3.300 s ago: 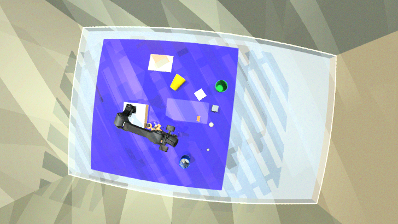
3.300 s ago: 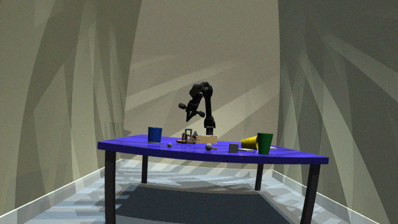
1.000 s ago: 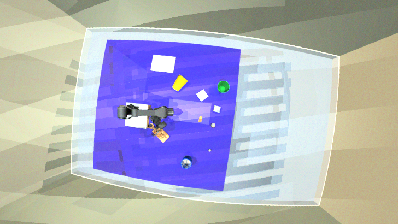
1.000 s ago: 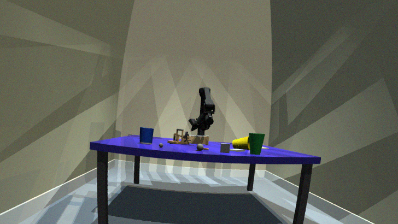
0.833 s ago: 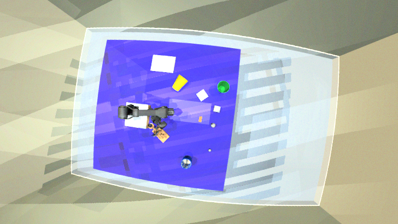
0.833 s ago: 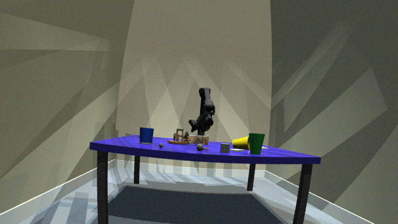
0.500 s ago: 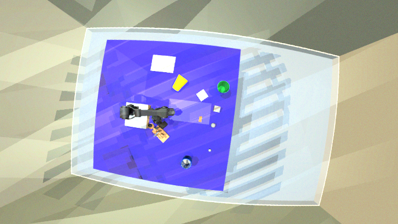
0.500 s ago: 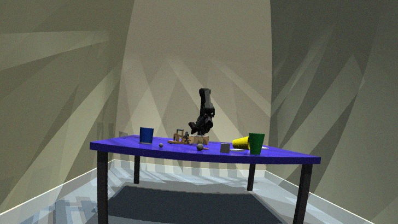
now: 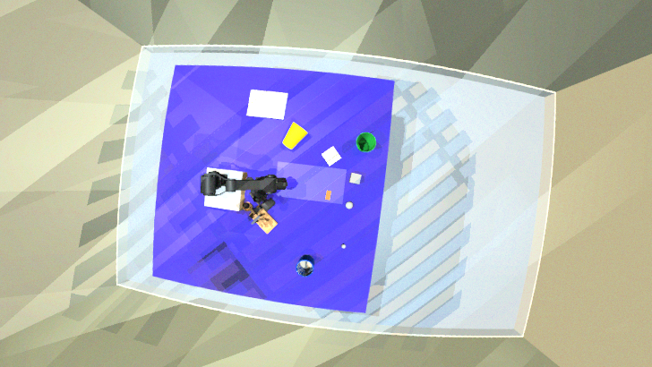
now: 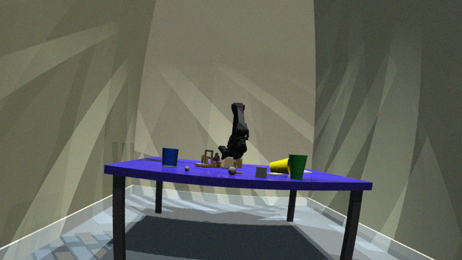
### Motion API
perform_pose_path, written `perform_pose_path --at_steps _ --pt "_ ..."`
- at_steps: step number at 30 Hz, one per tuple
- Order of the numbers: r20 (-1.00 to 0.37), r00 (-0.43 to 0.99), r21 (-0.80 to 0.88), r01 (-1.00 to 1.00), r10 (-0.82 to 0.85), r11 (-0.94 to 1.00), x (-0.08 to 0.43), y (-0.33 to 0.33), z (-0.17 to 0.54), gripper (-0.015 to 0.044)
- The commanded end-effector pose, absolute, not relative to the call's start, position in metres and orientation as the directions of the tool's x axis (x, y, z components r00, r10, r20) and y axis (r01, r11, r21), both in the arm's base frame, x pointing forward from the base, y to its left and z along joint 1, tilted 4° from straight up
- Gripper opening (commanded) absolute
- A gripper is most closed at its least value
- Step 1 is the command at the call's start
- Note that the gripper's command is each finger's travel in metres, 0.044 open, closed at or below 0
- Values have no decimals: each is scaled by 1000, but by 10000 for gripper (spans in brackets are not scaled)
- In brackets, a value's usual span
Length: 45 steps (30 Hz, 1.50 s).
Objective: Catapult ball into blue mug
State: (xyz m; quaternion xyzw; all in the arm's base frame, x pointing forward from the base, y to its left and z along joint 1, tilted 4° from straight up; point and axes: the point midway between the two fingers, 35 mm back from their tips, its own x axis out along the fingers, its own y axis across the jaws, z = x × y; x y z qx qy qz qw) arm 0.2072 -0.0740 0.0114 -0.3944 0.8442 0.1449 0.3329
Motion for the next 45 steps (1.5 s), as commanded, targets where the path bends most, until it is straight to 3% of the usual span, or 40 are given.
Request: perform_pose_path --at_steps 1,21,30,36,45 --pt "-674 -468 -13 -766 -572 643 206 -75 4 0" --pt "-674 -467 -12 -767 -572 641 203 -77 -31 0" --pt "-690 -428 9 -812 -584 584 242 -29 80 0" --pt "-690 -426 10 -814 -585 581 242 -26 87 0" --pt "-779 -372 -128 -693 -504 709 270 -45 71 236"
